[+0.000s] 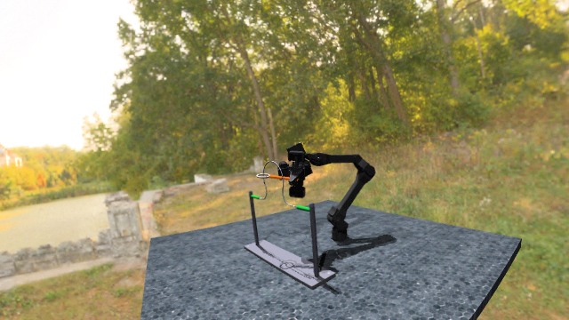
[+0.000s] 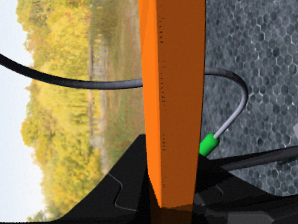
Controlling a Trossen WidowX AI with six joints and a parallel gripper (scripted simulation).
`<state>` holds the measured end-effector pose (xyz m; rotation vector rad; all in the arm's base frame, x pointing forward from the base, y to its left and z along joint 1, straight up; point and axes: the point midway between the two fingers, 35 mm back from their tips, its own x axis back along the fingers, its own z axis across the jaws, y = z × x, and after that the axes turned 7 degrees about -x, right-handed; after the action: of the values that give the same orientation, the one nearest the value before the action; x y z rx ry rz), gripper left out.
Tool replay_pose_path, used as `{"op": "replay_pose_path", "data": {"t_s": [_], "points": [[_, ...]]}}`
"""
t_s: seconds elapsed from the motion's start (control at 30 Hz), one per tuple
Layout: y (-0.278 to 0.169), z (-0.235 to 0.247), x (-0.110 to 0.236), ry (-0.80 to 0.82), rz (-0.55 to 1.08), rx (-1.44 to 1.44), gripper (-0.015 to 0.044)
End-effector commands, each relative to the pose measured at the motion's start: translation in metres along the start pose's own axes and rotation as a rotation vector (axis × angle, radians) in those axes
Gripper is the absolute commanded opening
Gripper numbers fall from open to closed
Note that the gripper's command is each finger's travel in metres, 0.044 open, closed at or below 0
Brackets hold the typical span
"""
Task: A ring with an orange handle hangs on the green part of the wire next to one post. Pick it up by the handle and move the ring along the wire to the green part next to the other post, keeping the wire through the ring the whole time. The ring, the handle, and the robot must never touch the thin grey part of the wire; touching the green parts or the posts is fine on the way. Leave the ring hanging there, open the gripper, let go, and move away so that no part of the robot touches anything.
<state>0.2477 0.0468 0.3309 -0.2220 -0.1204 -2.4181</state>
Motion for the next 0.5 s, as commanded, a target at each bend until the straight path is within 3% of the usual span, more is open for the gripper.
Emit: {"op": "replay_pose_path", "data": {"t_s": [0.0,0.47], "points": [[0.0007,-0.0011,0.0000,-0.031,-0.010,0.049,-0.0150],[0.0030,-0.0103,-0.0002,-0.155,-0.045,0.221,-0.0150]]}}
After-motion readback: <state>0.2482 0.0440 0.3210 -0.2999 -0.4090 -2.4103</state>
